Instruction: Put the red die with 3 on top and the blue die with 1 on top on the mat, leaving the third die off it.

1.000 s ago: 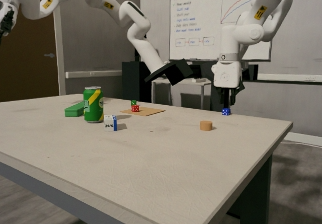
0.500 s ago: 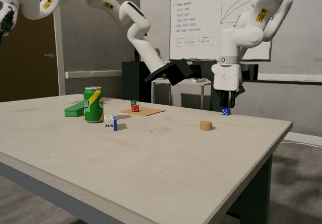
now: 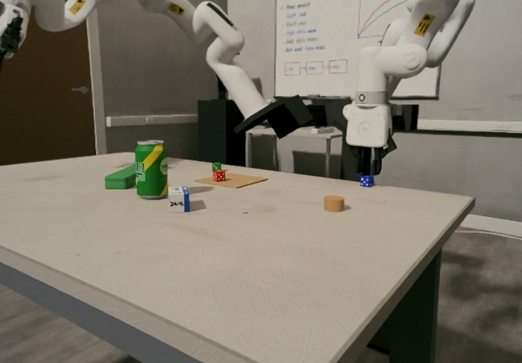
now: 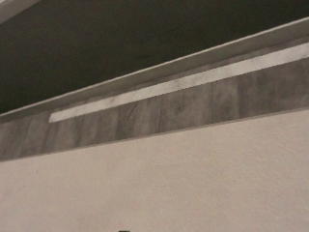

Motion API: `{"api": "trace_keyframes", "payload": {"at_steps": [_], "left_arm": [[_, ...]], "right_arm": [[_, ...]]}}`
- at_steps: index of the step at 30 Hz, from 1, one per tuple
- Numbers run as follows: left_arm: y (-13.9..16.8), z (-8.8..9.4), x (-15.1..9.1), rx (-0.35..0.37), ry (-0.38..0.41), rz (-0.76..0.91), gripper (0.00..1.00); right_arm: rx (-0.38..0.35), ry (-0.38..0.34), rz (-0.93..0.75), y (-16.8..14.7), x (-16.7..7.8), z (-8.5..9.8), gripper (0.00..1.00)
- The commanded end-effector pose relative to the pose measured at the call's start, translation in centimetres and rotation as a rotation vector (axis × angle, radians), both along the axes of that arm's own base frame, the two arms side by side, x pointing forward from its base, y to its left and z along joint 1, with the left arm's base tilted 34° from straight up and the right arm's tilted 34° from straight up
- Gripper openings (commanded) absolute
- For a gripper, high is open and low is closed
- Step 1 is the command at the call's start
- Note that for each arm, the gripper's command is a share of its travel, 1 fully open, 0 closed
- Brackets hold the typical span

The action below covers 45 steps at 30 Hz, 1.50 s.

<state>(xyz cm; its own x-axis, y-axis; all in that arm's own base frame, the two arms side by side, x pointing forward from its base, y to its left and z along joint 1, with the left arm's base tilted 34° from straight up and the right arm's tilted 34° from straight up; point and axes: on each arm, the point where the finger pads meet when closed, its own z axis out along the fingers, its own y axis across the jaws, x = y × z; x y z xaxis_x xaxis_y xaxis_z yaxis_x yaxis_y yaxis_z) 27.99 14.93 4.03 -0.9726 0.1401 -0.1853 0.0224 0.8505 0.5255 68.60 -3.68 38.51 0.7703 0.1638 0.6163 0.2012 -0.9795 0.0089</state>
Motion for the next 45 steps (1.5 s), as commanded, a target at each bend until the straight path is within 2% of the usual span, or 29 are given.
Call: {"api": "trace_keyframes", "payload": {"at_steps": [1,31,45], "left_arm": [[0.0,0.0,0.0,0.000,-0.001,0.000,0.43],[0.0,0.0,0.1,0.000,-0.001,0.000,0.43],[0.8,-1.2,0.5,0.000,-0.001,0.000,0.43]], "right_arm": [[-0.001,-0.005,0.001,0.1,0.0,0.3,1.00],[-0.001,-0.005,0.001,0.1,0.0,0.3,1.00],[-0.001,-0.005,0.001,0.1,0.0,0.3,1.00]]}}
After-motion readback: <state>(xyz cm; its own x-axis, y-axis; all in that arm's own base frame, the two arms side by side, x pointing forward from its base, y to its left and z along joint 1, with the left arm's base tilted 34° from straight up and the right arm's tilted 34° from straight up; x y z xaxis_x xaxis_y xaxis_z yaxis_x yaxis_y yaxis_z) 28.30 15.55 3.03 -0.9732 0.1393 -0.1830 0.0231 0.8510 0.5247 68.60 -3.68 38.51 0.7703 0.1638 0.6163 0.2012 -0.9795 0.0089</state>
